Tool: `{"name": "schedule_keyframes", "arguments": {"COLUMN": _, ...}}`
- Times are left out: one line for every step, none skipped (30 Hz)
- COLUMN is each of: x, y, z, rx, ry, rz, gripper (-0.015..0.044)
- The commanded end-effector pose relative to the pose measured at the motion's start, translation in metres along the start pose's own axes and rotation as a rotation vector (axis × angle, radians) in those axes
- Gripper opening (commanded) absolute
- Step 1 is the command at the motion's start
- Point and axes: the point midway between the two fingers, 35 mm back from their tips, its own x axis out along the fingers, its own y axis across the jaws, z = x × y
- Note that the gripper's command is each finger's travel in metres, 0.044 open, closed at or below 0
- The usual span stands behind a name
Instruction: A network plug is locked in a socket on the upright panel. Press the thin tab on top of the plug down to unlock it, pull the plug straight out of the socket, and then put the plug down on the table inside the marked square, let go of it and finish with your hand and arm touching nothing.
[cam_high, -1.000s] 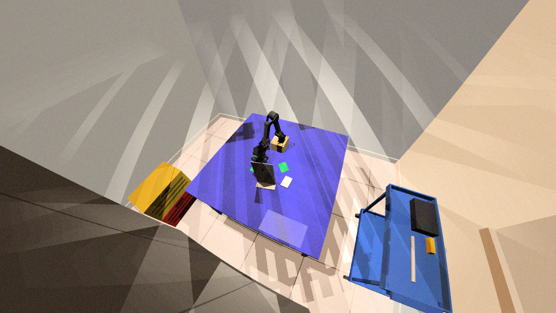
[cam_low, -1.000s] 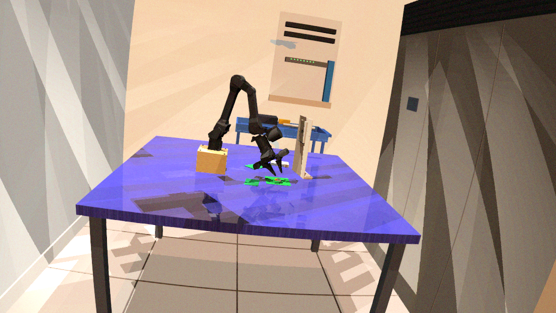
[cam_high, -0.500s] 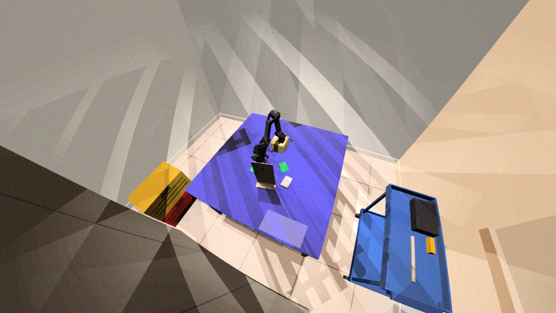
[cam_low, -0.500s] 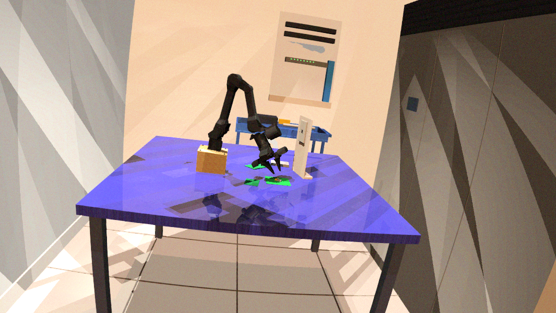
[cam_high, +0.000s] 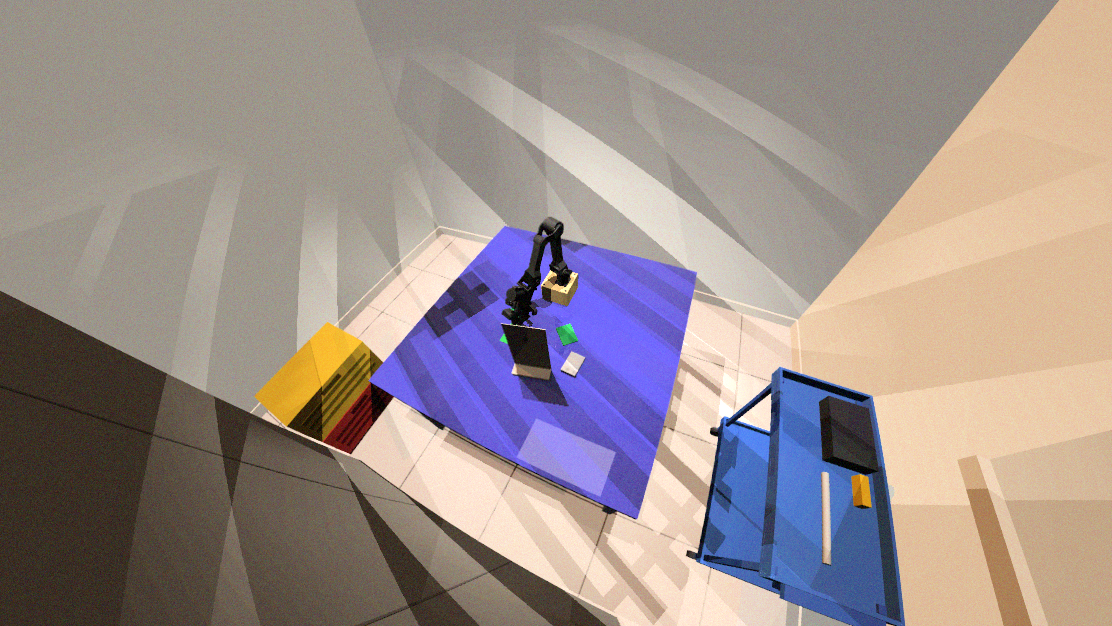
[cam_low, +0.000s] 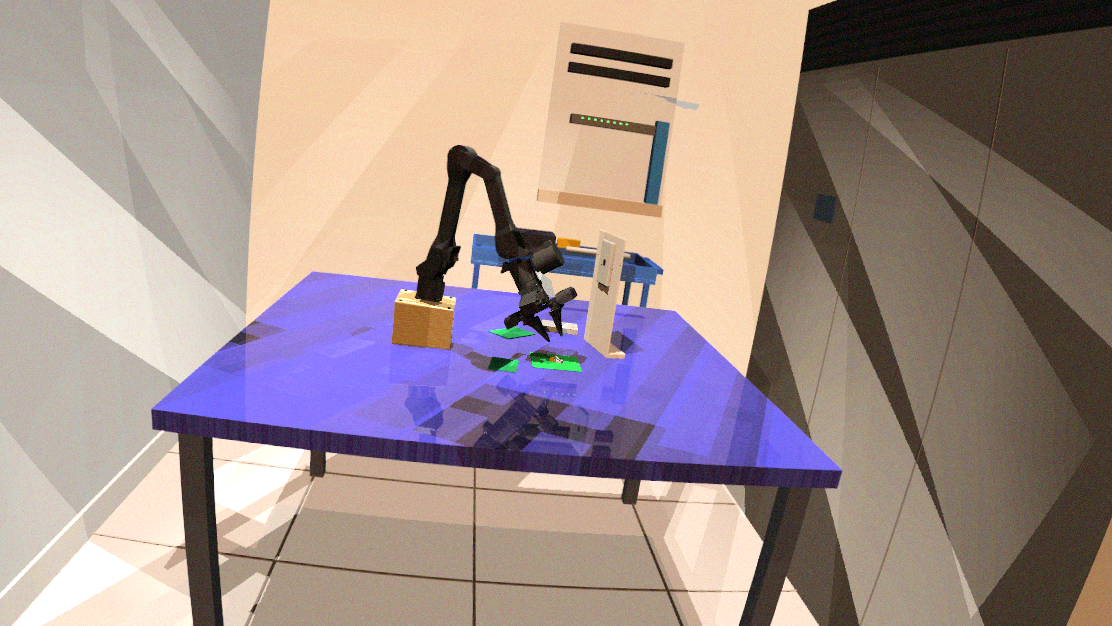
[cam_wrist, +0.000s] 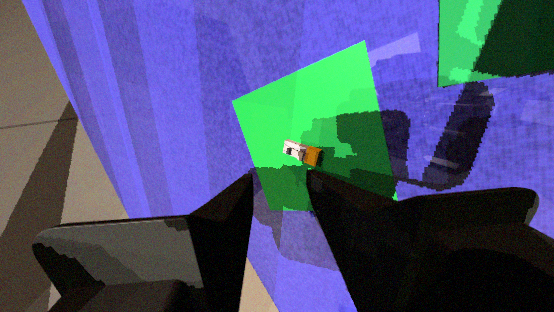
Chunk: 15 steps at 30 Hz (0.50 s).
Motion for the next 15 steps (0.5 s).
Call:
{"name": "schedule_keyframes", "arguments": {"x": -0.006, "y": 0.006, "z": -0.001, "rx": -0.006, "ry": 0.004, "rz": 0.008, "gripper": 0.0156}}
{"name": "schedule_keyframes", "arguments": {"x": -0.007, "y": 0.007, "z": 0.000, "rx": -0.006, "ry": 0.004, "rz": 0.008, "gripper": 0.0156}}
{"name": "schedule_keyframes", "arguments": {"x": -0.008, "y": 0.008, "z": 0.000, "rx": -0.006, "ry": 0.004, "rz": 0.008, "gripper": 0.0156}}
{"name": "schedule_keyframes", "arguments": {"x": -0.009, "y": 0.009, "z": 0.000, "rx": -0.006, "ry": 0.004, "rz": 0.008, "gripper": 0.0156}}
{"name": "schedule_keyframes", "arguments": {"x": -0.010, "y": 0.009, "z": 0.000, "rx": -0.006, "ry": 0.004, "rz": 0.008, "gripper": 0.0156}}
{"name": "schedule_keyframes", "arguments": {"x": -0.011, "y": 0.010, "z": 0.000, "rx": -0.006, "ry": 0.004, "rz": 0.008, "gripper": 0.0156}}
{"name": "schedule_keyframes", "arguments": {"x": -0.012, "y": 0.011, "z": 0.000, "rx": -0.006, "ry": 0.004, "rz": 0.008, "gripper": 0.0156}}
{"name": "schedule_keyframes", "arguments": {"x": -0.013, "y": 0.011, "z": 0.000, "rx": -0.006, "ry": 0.004, "rz": 0.008, "gripper": 0.0156}}
{"name": "schedule_keyframes", "arguments": {"x": -0.014, "y": 0.012, "z": 0.000, "rx": -0.006, "ry": 0.004, "rz": 0.008, "gripper": 0.0156}}
{"name": "schedule_keyframes", "arguments": {"x": -0.015, "y": 0.013, "z": 0.000, "rx": -0.006, "ry": 0.004, "rz": 0.008, "gripper": 0.0156}}
{"name": "schedule_keyframes", "arguments": {"x": -0.016, "y": 0.013, "z": 0.000, "rx": -0.006, "ry": 0.004, "rz": 0.008, "gripper": 0.0156}}
{"name": "schedule_keyframes", "arguments": {"x": -0.017, "y": 0.014, "z": 0.000, "rx": -0.006, "ry": 0.004, "rz": 0.008, "gripper": 0.0156}}
{"name": "schedule_keyframes", "arguments": {"x": -0.018, "y": 0.015, "z": 0.000, "rx": -0.006, "ry": 0.004, "rz": 0.008, "gripper": 0.0156}}
{"name": "schedule_keyframes", "arguments": {"x": -0.019, "y": 0.015, "z": 0.000, "rx": -0.006, "ry": 0.004, "rz": 0.008, "gripper": 0.0156}}
{"name": "schedule_keyframes", "arguments": {"x": -0.020, "y": 0.016, "z": 0.000, "rx": -0.006, "ry": 0.004, "rz": 0.008, "gripper": 0.0156}}
